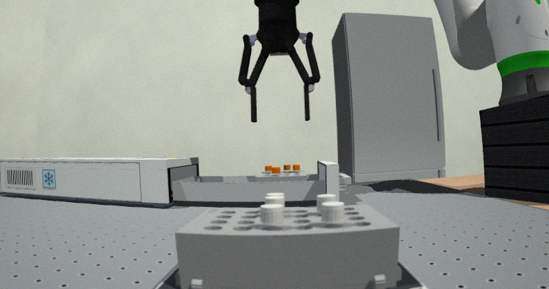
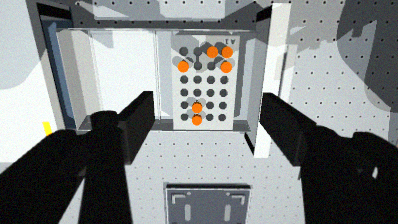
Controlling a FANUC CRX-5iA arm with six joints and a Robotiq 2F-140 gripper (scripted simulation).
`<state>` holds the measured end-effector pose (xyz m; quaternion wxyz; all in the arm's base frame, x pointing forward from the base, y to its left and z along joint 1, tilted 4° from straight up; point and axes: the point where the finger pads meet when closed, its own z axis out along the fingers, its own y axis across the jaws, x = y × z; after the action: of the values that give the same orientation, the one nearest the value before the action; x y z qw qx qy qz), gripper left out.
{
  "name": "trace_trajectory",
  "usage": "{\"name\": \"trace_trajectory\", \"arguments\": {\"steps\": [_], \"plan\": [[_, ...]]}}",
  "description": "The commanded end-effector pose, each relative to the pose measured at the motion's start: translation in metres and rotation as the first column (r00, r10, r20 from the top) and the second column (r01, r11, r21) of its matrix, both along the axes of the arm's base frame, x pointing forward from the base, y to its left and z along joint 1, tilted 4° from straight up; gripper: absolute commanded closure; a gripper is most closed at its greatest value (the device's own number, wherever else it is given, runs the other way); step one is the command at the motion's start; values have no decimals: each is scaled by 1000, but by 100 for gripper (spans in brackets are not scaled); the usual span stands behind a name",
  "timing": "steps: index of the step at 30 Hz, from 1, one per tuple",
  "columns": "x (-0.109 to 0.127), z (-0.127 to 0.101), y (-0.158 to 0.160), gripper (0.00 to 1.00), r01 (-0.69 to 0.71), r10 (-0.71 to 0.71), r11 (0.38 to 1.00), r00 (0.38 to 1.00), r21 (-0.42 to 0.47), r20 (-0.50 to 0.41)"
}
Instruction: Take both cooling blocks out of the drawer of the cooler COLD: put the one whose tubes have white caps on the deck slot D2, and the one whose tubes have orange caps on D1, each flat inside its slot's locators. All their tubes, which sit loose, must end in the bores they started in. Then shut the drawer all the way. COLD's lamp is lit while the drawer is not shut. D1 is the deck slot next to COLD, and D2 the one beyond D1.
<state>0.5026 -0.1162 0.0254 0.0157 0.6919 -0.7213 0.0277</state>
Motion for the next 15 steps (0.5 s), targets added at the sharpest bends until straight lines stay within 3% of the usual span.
{"name": "trace_trajectory", "arguments": {"steps": [1, 15], "plan": [[1, 1, 0, 34, 0, 0, 1000, 1000, 0, 2], [1, 1, 2, 34, 0, 0, 1000, 1000, 0, 2]]}}
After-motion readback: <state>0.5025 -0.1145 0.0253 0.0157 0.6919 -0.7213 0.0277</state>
